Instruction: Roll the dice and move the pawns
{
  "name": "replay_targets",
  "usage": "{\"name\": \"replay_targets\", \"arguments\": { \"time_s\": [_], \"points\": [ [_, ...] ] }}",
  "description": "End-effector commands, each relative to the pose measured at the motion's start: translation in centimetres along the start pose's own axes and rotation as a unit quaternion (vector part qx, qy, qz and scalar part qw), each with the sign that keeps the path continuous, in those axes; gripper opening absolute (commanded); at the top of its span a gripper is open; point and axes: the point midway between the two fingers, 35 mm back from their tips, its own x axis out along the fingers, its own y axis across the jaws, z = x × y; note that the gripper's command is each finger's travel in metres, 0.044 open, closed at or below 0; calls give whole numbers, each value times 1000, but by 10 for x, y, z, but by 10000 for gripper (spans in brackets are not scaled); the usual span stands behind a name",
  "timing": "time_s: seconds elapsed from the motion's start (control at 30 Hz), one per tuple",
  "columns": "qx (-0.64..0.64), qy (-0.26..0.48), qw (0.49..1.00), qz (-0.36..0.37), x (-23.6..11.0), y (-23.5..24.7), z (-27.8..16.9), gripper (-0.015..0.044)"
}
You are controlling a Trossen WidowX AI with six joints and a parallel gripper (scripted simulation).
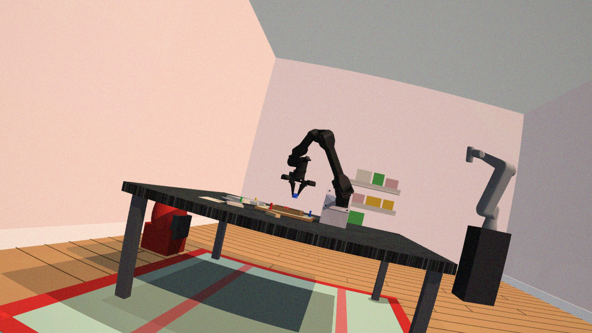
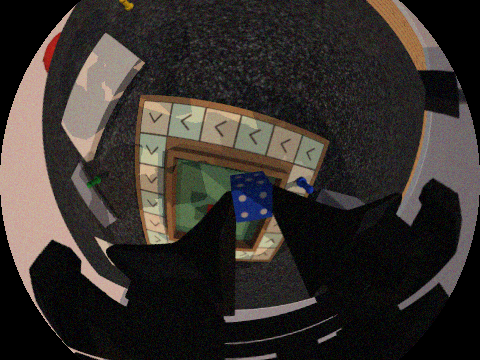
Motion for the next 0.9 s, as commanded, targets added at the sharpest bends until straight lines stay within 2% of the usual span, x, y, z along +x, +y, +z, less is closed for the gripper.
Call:
{"name": "replay_targets", "arguments": {
  "time_s": [0.0, 0.27, 0.5, 0.87],
  "points": [
    [65, 1, 998, 2, 5, -1, -18, 0],
    [177, 5, 984, 1, 14, -6, -46, 0],
    [186, 3, 983, -1, 15, -7, -48, 0],
    [184, -145, 968, -87, 27, -17, -48, 0]
  ]
}}
